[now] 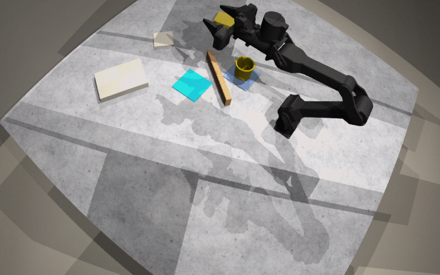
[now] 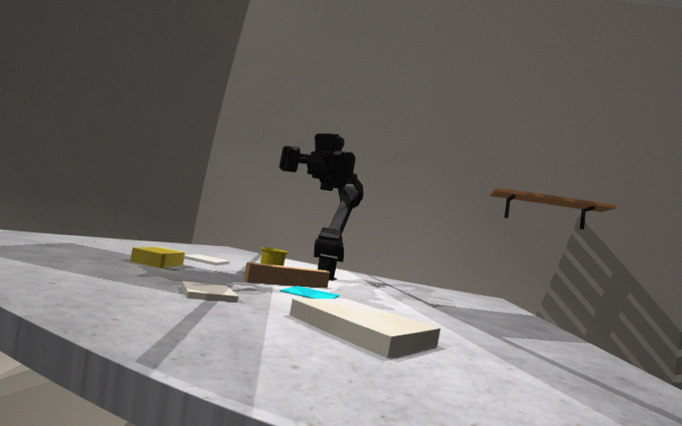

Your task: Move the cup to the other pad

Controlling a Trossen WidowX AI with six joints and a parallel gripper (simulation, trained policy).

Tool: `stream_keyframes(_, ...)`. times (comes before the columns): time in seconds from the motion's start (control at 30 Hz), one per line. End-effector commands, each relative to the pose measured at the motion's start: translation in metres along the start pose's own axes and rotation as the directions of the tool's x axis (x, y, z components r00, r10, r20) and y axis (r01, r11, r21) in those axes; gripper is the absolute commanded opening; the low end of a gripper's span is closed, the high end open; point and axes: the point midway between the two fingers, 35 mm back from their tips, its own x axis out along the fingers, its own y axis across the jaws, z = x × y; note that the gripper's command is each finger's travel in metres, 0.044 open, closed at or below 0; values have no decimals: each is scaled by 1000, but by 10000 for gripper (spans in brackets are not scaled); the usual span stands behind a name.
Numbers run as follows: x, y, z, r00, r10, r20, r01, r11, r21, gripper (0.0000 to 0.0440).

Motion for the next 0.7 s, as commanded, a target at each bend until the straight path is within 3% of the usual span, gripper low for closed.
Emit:
stream_keyframes(0.0, 0, 0, -1, 1000, -2, -5, 2, 1000, 4, 374)
stream_keyframes(0.37, -5, 5, -17, 993, -5, -116, 13, 998, 68, 87)
stream_keyframes(0.67, -8, 17, -27, 971, 30, -239, 2, 991, 133, 66)
